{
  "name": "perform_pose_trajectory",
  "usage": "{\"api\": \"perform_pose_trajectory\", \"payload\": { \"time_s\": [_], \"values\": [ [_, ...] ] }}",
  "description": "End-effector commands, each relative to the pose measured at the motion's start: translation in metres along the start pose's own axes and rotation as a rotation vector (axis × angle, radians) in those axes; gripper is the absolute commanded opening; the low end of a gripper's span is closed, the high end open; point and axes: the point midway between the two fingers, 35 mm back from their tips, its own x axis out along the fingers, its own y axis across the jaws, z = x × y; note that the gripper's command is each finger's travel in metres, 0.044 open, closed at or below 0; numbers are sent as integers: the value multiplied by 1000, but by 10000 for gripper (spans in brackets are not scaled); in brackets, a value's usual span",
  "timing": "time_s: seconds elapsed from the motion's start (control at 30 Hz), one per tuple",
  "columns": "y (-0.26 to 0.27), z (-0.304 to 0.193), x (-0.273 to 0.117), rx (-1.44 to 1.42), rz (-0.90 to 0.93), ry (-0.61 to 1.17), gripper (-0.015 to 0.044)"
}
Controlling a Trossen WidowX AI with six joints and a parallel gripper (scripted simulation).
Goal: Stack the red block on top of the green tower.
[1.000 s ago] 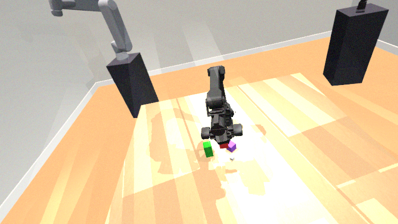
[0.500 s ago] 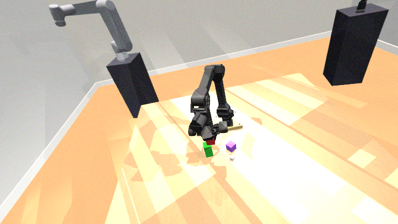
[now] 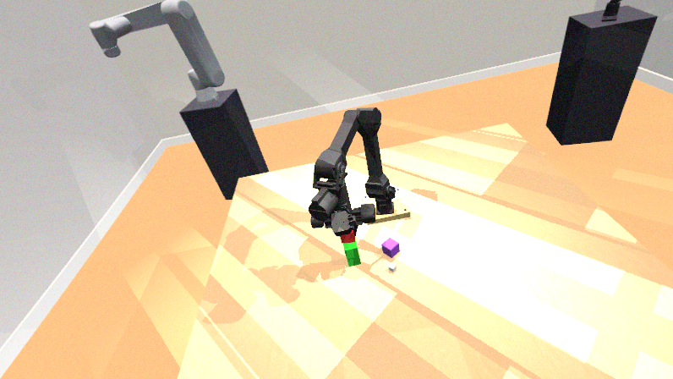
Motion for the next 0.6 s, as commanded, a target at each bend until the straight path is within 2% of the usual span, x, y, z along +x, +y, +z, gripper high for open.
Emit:
{"api": "perform_pose_trajectory", "payload": {
  "time_s": [0.0, 0.23, 0.57],
  "values": [
    [-1, -1, 6, -6, -3, 2, 0],
    [-1, -1, 29, -6, -3, 2, 0],
    [-1, -1, 30, -6, -3, 2, 0]
  ]
}}
